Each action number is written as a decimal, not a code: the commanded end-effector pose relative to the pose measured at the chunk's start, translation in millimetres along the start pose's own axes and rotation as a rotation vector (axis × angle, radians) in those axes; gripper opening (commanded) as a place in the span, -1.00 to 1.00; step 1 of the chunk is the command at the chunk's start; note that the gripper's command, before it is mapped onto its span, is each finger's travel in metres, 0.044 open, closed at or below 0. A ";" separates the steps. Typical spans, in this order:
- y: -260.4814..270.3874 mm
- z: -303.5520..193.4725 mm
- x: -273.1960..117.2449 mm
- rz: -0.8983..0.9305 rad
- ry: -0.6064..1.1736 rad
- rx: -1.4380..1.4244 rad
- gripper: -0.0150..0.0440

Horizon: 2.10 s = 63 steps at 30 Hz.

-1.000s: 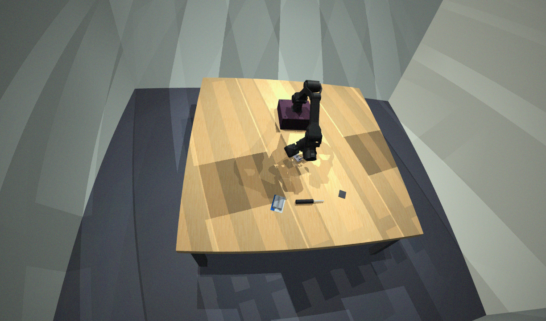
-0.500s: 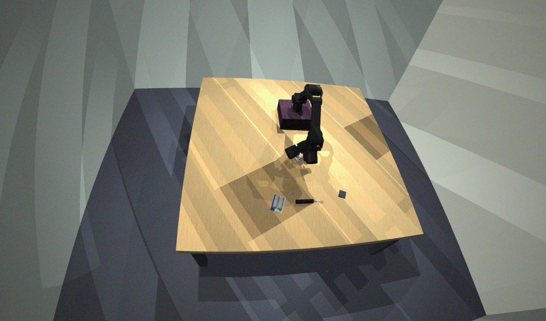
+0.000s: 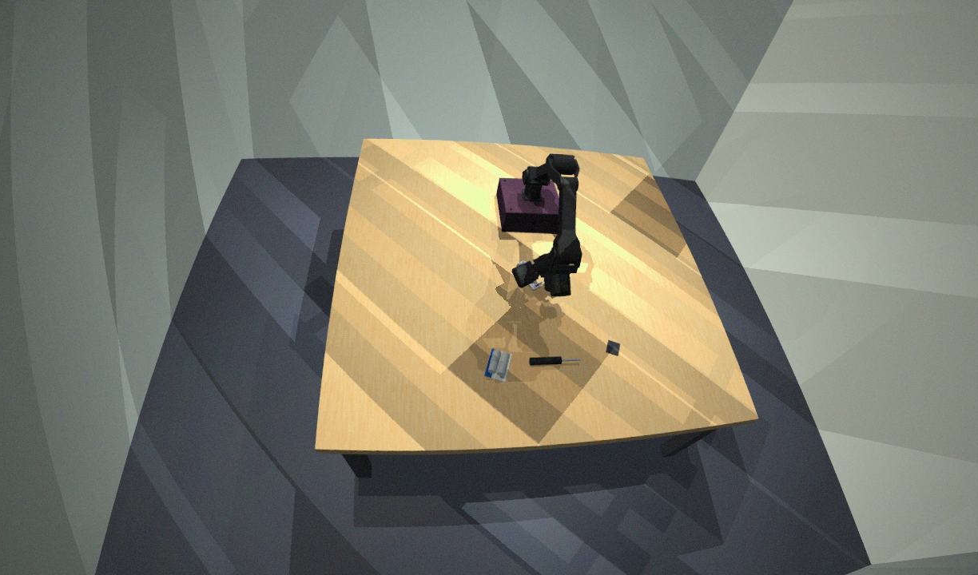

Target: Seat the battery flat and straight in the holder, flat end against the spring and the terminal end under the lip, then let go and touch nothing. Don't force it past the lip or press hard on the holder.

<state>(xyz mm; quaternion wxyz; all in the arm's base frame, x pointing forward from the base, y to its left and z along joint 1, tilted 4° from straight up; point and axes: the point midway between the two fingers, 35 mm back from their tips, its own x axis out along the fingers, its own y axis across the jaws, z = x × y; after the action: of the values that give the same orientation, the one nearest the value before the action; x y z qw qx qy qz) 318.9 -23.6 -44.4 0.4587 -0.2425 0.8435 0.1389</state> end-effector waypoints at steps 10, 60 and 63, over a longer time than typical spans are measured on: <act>-0.1 9.9 -3.9 0.004 -0.005 0.005 -0.26; -0.6 12.8 -5.1 0.011 -0.037 0.005 -0.26; -0.7 12.7 -4.3 0.014 -0.052 0.006 -0.26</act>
<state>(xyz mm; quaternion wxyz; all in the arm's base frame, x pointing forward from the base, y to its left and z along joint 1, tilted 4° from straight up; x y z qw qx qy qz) 327.6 -19.3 -44.9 0.4679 -0.2344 0.8405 0.1405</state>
